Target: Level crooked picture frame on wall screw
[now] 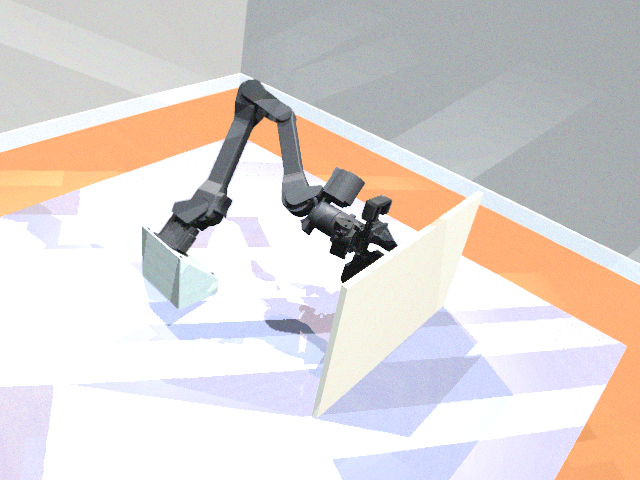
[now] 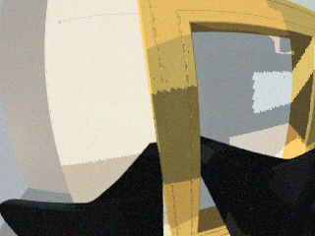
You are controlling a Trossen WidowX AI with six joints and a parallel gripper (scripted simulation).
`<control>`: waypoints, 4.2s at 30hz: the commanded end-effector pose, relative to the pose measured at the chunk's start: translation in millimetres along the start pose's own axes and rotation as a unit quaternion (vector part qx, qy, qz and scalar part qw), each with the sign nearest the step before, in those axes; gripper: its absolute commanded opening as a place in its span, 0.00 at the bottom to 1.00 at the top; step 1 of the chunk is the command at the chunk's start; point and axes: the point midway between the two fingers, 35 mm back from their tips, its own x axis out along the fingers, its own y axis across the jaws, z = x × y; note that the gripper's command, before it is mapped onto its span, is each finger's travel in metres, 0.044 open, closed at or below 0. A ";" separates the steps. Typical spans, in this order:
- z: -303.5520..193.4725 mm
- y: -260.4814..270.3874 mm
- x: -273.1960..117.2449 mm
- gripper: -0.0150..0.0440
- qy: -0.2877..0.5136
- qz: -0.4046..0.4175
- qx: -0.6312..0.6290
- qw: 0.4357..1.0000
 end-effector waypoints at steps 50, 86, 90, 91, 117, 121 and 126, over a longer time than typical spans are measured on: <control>2.8 4.4 0.3 0.25 -0.002 0.008 0.003 1.000; 1.2 -6.5 0.6 0.25 0.001 0.001 0.001 1.000; 1.4 -7.3 0.6 0.25 0.001 0.000 0.003 1.000; 1.4 -7.3 0.6 0.25 0.001 0.000 0.003 1.000; 1.7 -7.8 0.6 0.25 0.002 0.000 0.074 0.997; 2.0 -7.9 0.7 0.39 0.001 0.000 0.068 0.998; 2.0 -7.9 0.7 0.61 0.001 0.000 0.068 0.998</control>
